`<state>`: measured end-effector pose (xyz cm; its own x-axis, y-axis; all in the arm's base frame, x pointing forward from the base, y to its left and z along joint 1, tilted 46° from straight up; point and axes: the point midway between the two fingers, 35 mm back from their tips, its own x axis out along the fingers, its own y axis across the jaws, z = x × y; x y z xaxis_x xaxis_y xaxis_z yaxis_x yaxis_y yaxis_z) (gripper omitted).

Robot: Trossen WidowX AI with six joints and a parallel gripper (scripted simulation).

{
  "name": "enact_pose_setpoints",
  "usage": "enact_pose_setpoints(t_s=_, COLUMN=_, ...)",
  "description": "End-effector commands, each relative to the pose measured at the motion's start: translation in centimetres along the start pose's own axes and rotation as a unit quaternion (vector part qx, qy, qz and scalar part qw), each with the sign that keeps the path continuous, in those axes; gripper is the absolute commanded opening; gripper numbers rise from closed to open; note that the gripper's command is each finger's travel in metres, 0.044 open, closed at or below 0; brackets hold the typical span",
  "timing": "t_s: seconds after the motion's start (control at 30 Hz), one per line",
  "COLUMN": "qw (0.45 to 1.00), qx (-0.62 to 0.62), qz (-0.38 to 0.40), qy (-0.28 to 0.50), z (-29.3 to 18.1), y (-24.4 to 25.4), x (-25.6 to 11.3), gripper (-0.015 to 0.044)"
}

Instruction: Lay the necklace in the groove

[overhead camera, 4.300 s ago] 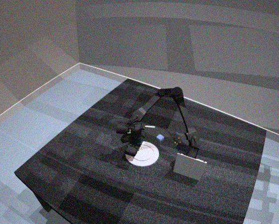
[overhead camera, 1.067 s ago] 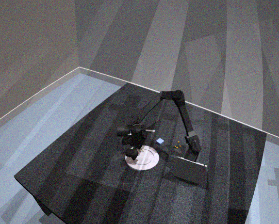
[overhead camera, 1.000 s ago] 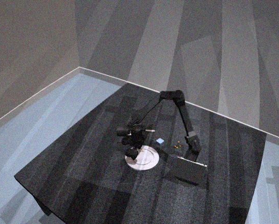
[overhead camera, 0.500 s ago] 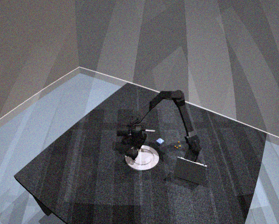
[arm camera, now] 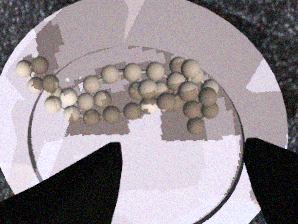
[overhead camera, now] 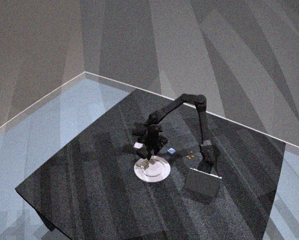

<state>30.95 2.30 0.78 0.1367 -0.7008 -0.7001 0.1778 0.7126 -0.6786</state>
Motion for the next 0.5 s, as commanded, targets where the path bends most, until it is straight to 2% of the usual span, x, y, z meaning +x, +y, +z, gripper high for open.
enact_pose_setpoints(t_s=0.0, qw=1.0, qx=0.029, qz=-0.006, qy=0.004, z=-0.5, y=-1.0, x=0.2, gripper=0.012)
enact_pose_setpoints(t_s=0.23, qw=1.0, qx=0.029, qz=-0.006, qy=0.004, z=-0.5, y=-1.0, x=1.8, gripper=0.012)
enact_pose_setpoints(t_s=0.47, qw=0.999, qx=0.032, qz=-0.001, qy=0.001, z=-0.2, y=-0.8, x=1.5, gripper=0.012)
